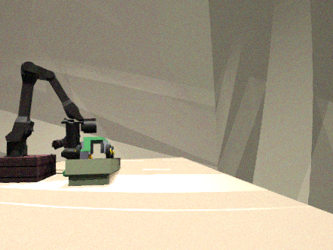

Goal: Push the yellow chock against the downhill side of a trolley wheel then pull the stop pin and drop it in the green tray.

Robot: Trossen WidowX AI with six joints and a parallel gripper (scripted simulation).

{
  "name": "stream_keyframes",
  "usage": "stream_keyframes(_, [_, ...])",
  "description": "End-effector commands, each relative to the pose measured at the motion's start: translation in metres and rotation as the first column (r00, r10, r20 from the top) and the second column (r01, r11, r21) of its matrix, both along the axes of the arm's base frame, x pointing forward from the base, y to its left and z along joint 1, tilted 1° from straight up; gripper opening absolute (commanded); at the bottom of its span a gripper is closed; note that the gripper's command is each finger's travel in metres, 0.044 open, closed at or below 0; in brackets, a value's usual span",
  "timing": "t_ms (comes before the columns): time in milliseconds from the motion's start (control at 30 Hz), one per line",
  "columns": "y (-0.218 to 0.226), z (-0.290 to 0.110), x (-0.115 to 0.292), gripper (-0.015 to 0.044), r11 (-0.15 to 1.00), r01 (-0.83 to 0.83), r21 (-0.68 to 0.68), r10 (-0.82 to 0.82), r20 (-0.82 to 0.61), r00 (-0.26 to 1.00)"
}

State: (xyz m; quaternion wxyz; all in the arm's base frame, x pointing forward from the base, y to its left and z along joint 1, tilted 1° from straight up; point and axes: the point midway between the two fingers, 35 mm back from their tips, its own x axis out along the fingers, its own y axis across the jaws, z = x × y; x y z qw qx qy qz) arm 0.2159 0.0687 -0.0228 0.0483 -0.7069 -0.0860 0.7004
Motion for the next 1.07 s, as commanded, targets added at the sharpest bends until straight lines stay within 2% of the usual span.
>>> stream_keyframes(0, [0.0, 0.009, 0.001, 0.034, 1.0, -0.003, 0.005, 0.003, 0.006, 1.0])
stream_keyframes(100, [-0.001, 0.02, -0.002, 0.034, 1.0, -0.005, 0.006, 0.005, 0.003, 1.0])
stream_keyframes(233, [-0.001, 0.029, -0.003, 0.044, 1.0, -0.006, 0.007, 0.006, 0.002, 1.0])
stream_keyframes(800, [-0.002, 0.084, -0.003, 0.044, 1.0, -0.006, 0.007, 0.006, 0.002, 1.0])
stream_keyframes(1033, [-0.003, 0.082, -0.003, 0.044, 1.0, -0.002, 0.0, 0.002, -0.005, 1.0])
